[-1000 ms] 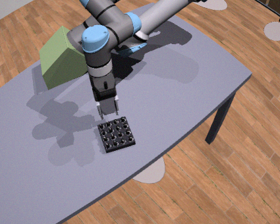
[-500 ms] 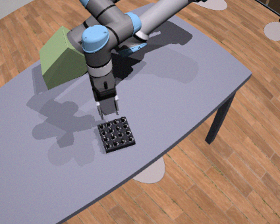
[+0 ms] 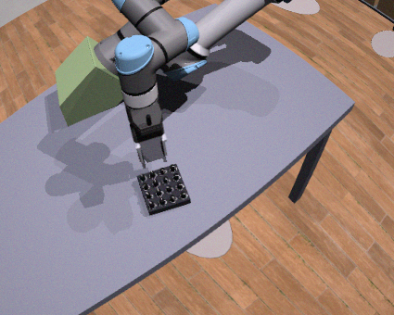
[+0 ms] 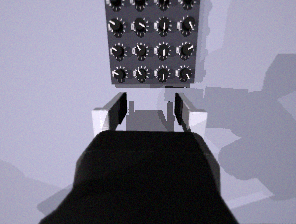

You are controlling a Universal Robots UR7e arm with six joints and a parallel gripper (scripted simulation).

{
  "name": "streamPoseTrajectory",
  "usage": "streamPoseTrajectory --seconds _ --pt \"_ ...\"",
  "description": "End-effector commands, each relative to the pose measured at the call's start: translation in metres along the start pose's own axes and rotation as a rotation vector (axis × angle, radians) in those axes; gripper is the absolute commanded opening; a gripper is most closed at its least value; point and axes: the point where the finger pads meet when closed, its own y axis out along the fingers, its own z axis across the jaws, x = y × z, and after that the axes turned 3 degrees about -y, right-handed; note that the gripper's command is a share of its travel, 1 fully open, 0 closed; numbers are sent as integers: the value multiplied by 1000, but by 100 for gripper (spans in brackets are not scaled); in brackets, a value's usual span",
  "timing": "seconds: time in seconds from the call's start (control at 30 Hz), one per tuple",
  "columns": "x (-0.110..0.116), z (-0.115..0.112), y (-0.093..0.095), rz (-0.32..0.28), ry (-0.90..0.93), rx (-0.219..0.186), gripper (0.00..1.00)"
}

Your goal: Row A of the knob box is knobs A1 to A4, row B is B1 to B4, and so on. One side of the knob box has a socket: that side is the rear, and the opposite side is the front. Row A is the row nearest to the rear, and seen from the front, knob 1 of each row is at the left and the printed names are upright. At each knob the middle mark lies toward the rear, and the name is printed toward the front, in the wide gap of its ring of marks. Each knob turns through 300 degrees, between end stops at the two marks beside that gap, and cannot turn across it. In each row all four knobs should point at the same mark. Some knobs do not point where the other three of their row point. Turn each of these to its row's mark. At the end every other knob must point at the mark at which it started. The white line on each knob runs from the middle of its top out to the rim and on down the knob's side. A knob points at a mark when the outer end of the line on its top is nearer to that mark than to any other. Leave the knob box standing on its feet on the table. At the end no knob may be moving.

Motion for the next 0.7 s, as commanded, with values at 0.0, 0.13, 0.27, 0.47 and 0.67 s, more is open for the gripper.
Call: streamPoseTrajectory --seconds 0.0,0.13,0.27,0.47,0.67 --pt "0 0 0 1 2 1 100" --pt "-1 1 -1 1 17 1 100" --pt "-2 2 -1 1 33 1 100" --pt "-6 5 -3 1 126 1 100" --pt "-13 11 -5 1 288 1 100"
